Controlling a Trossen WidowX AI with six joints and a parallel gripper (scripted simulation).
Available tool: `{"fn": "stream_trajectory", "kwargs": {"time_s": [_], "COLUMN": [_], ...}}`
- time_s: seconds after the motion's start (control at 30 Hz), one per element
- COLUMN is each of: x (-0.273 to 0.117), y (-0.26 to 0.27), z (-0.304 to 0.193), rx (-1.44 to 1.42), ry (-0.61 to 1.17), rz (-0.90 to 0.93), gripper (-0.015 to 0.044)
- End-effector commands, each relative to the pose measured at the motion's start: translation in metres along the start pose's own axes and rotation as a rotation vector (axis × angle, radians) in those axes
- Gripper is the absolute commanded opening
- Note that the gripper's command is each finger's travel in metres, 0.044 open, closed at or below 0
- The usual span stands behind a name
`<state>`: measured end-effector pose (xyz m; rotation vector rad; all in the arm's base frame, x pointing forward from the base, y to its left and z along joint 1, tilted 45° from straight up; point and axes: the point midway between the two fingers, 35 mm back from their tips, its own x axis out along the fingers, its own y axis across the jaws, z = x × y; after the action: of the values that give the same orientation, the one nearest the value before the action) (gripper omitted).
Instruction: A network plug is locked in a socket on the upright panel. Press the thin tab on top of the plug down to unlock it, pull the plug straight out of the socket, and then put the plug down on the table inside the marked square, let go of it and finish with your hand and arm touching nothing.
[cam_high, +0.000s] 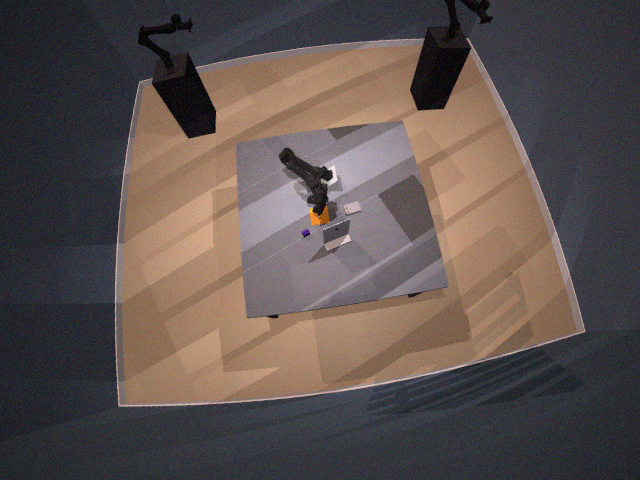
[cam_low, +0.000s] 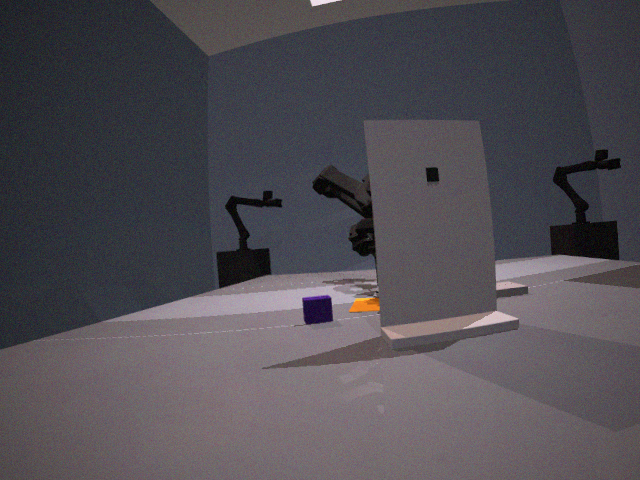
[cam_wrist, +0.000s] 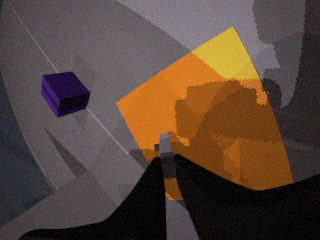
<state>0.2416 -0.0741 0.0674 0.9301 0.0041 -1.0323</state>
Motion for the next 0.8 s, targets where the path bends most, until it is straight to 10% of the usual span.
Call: {"fn": "stream_trajectory", "kwargs": {"time_s": [0.0, 0.77], "x": [0.0031, 0.0116], "y": [-0.0065, -0.0086], "z": [0.0002, 0.0039], "rx": [-0.012, -0.014], "ry": [0.002, -0.002], "rz": [-0.004, 0.002], "gripper": [0.0000, 0.0000]}}
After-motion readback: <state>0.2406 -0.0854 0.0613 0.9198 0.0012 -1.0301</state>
